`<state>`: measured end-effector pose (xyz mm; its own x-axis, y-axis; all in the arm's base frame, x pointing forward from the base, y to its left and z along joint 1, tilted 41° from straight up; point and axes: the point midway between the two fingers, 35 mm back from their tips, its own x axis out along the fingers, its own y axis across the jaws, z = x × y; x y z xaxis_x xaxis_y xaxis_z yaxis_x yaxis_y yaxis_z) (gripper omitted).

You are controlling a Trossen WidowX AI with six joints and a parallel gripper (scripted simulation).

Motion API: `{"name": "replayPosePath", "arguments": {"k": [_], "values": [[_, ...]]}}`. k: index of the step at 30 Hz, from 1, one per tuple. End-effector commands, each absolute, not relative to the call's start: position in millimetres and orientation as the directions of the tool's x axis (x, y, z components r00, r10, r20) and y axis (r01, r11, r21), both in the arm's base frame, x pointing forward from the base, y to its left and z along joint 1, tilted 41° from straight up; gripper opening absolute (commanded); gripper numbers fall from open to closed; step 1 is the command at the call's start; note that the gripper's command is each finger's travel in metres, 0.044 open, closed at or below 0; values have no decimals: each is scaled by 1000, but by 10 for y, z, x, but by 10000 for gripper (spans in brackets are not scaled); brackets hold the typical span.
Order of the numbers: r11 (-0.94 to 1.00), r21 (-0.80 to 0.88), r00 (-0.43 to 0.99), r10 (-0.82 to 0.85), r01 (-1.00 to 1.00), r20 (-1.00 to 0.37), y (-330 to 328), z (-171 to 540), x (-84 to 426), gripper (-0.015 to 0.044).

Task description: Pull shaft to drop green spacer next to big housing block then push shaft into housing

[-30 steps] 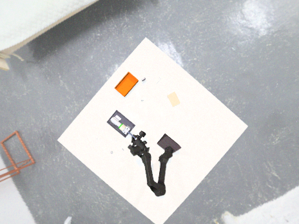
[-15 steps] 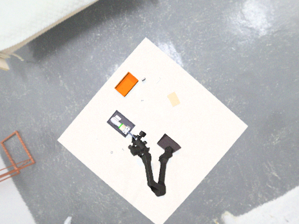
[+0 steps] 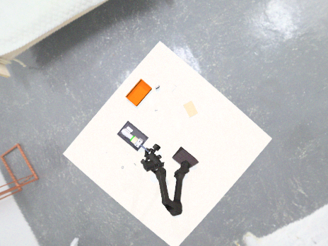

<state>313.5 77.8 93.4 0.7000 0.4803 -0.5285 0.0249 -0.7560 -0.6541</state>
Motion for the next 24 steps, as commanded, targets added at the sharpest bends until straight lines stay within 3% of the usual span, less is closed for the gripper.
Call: {"name": "replayPosePath", "arguments": {"k": [1,24], "values": [[-754,-656,701,481,23,-527,777,939,3127,0],[-754,-656,701,481,23,-527,777,938,3105,0]]}}
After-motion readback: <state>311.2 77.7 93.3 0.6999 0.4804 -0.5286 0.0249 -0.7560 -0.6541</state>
